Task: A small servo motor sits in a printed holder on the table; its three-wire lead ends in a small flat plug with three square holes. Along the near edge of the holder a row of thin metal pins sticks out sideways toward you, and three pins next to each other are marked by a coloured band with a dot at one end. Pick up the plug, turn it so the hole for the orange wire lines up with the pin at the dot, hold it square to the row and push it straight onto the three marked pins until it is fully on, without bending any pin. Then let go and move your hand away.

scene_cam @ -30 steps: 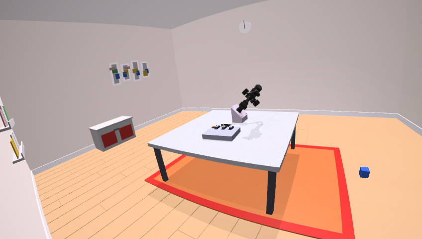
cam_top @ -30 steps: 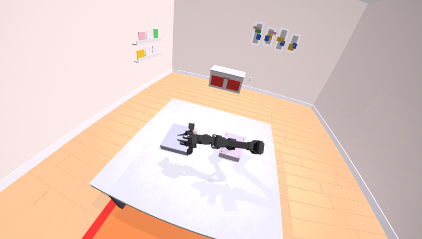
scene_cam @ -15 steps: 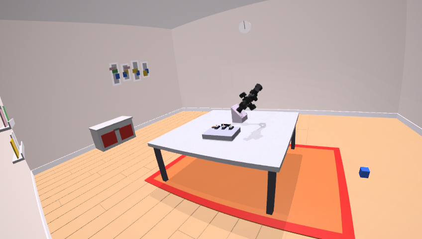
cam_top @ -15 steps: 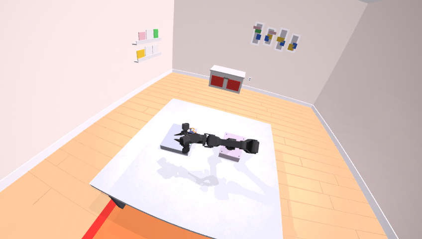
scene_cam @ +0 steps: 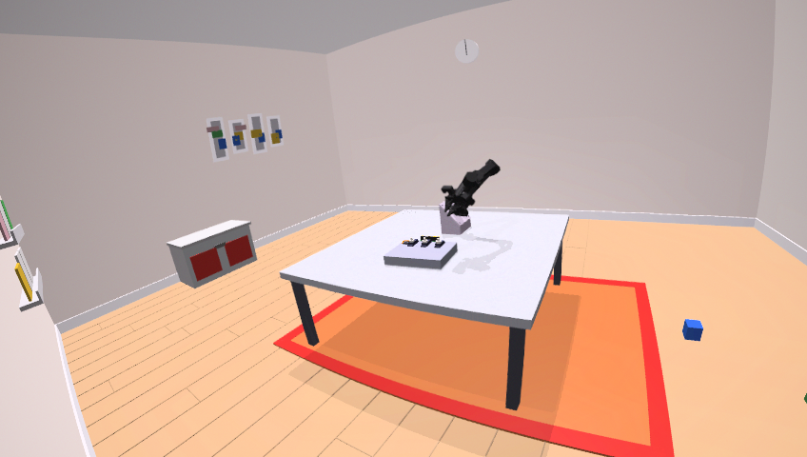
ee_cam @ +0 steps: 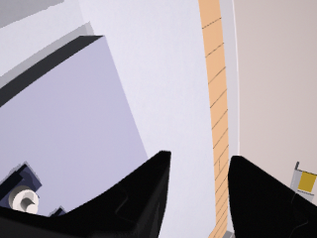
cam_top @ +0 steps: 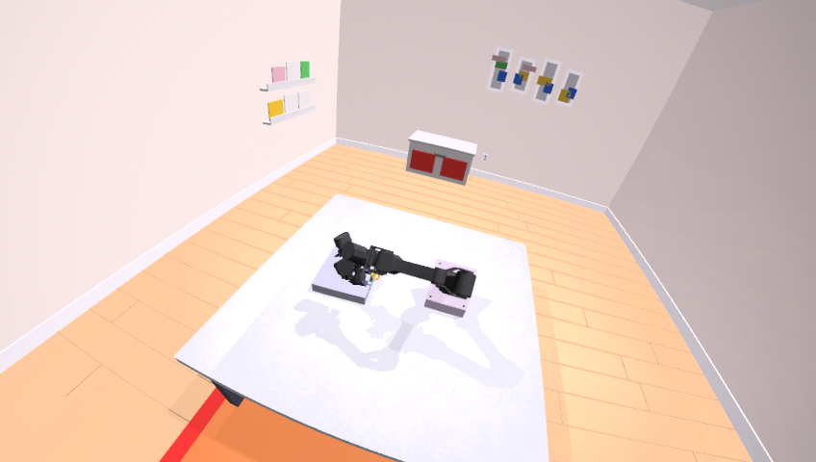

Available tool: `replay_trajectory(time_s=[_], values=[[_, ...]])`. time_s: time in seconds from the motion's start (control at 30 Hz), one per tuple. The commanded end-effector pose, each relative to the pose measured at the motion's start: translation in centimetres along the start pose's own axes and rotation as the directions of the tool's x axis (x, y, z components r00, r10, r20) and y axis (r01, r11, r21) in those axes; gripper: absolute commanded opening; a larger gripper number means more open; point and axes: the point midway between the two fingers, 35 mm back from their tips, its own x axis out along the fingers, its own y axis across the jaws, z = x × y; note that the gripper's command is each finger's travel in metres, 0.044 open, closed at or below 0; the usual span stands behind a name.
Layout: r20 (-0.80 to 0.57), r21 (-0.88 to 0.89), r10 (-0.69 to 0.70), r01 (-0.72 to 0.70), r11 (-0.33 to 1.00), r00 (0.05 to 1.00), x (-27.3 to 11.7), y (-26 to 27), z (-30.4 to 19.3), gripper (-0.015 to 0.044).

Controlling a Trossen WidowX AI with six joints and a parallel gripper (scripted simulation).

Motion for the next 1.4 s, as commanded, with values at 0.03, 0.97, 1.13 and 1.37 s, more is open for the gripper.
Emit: replay_trajectory(time_s=[0.03, 0.97, 1.13, 1.37], values=[[-0.079, -0.082, 0.089, -0.095, 0.992, 0.993, 2.3, -0.2, -2.4, 0.0115], [-0.173, -0.341, 0.757, -0.76, 0.554, 0.629, 11.7, 3.2, -23.8, 0.0115], [-0.075, -0.38, 0.828, -0.784, 0.491, 0.555, 12.0, 4.7, -27.6, 0.0115], [-0.059, -0.385, 0.835, -0.785, 0.486, 0.547, 12.1, 4.9, -28.1, 0.0115]])
